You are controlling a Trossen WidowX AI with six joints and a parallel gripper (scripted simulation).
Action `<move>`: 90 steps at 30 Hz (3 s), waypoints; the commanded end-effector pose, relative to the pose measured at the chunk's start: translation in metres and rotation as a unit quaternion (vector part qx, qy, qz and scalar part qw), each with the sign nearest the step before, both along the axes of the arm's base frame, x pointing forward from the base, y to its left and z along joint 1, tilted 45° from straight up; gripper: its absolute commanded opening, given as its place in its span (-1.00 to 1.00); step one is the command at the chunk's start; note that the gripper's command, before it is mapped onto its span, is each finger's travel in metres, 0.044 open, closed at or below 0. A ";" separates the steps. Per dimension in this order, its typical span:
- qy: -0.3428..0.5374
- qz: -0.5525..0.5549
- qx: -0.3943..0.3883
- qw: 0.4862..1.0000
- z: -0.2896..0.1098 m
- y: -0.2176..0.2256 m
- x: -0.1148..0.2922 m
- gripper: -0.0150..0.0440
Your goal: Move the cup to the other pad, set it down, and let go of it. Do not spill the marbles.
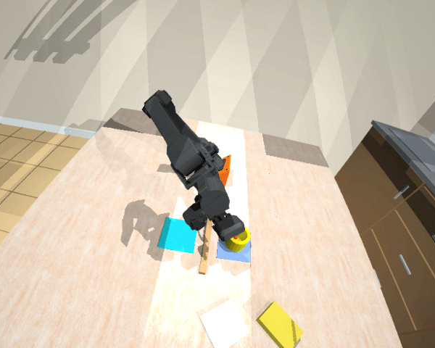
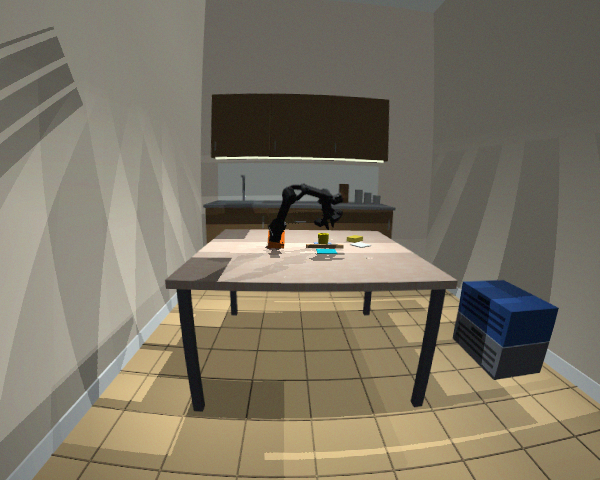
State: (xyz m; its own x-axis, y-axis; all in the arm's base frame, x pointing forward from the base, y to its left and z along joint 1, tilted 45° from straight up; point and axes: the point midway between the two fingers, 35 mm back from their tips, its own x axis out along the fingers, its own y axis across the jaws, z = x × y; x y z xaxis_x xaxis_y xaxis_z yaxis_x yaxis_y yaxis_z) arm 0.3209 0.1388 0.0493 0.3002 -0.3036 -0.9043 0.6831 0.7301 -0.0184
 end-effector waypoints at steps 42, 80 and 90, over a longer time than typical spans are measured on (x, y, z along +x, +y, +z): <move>0.043 -0.091 -0.207 0.973 -0.083 -0.010 -0.052 0.07; 0.043 -0.096 -0.206 0.973 -0.094 -0.023 -0.052 -0.45; 0.043 -0.093 -0.207 0.973 -0.078 -0.006 -0.054 -0.49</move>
State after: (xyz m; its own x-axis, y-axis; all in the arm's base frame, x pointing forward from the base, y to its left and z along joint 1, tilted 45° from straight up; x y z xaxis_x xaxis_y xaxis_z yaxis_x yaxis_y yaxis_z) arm 0.2670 0.1228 -0.0375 0.1263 -0.6963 -0.7065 0.7833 0.5070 -0.3597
